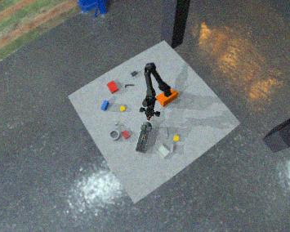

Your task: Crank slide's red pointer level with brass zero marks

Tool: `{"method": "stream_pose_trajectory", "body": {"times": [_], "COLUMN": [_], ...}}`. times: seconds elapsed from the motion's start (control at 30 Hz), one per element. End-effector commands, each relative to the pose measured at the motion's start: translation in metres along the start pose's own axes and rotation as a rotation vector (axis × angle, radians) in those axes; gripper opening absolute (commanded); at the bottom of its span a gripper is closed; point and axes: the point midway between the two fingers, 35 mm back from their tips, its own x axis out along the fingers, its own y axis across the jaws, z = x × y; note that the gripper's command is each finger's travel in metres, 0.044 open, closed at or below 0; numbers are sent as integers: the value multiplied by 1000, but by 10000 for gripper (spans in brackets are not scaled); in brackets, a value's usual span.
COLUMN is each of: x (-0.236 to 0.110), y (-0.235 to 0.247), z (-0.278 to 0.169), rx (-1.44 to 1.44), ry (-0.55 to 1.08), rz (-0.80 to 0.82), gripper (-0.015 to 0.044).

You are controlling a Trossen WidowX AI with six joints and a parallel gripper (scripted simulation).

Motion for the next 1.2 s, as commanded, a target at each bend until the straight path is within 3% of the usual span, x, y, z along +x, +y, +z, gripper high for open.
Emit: {"method": "stream_pose_trajectory", "body": {"times": [0.0, 1.17], "x": [0, 4], "y": [9, 18], "z": [0, -4], "rx": [-10, -10], "ry": [-5, -5], "rz": [22, 23], "gripper": [0, 0]}}
